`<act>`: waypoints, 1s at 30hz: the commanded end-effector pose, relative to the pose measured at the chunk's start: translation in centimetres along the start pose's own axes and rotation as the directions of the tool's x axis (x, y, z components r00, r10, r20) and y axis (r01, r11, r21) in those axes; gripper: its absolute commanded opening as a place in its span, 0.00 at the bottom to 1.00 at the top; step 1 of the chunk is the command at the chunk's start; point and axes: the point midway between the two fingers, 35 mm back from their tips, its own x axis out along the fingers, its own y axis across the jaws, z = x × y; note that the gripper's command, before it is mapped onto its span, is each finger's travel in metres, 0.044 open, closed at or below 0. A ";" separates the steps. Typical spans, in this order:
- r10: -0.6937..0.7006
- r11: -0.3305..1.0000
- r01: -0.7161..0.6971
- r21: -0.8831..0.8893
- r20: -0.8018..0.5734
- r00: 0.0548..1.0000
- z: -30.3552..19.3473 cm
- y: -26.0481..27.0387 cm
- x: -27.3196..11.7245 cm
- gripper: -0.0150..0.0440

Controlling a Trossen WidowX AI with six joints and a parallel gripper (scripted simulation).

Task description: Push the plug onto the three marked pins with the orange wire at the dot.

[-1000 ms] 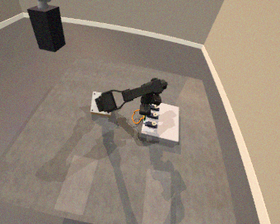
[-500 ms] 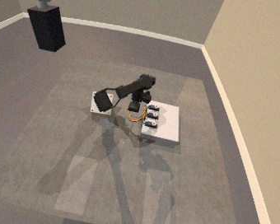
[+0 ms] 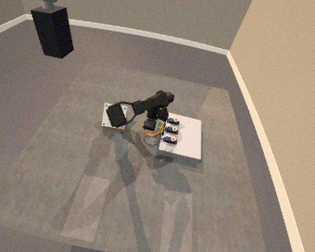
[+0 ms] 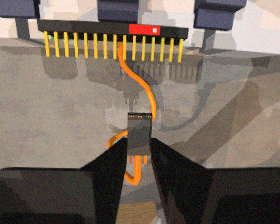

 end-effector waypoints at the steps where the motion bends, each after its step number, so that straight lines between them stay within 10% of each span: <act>1: -0.001 1.000 0.001 0.001 0.002 1.000 0.8 0.0 0.1 0.25; 30: -0.001 1.000 0.001 0.002 0.003 1.000 4.3 -0.1 -0.1 0.25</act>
